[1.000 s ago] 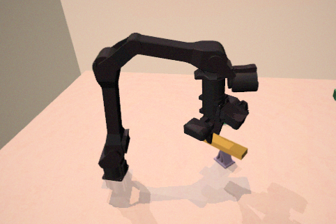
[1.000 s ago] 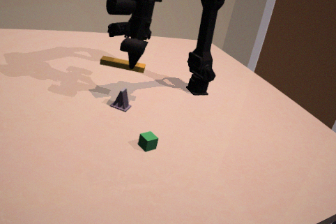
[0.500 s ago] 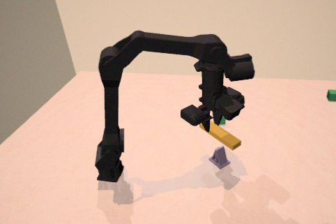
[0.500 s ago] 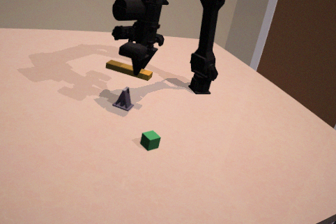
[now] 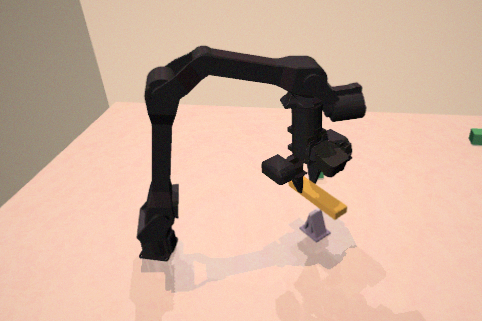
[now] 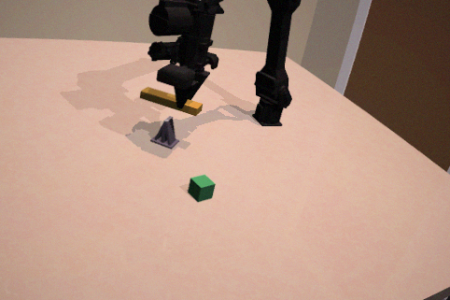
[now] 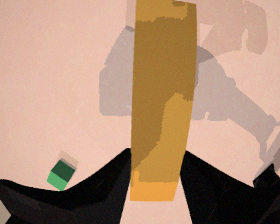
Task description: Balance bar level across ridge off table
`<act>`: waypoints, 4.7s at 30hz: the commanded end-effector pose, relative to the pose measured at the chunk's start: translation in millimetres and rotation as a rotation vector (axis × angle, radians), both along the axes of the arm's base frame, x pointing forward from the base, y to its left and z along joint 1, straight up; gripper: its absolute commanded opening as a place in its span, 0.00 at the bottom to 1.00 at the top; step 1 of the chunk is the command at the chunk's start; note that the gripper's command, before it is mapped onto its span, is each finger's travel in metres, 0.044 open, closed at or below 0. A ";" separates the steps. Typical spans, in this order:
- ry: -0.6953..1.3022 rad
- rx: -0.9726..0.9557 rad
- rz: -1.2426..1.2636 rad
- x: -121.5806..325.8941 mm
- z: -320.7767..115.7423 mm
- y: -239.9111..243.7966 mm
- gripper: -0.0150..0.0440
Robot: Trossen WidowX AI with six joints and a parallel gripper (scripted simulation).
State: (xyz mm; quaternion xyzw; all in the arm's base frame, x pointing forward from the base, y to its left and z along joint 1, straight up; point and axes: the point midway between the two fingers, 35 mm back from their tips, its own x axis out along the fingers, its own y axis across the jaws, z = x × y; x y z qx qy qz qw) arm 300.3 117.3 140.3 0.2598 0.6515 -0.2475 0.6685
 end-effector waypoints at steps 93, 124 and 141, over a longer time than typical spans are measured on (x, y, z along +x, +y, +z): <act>0.003 0.002 -0.006 0.0 -32.4 0.6 0.25; 0.003 0.002 -0.006 -0.1 -34.9 0.6 0.25; 0.003 0.002 -0.006 -0.3 -36.4 0.5 0.25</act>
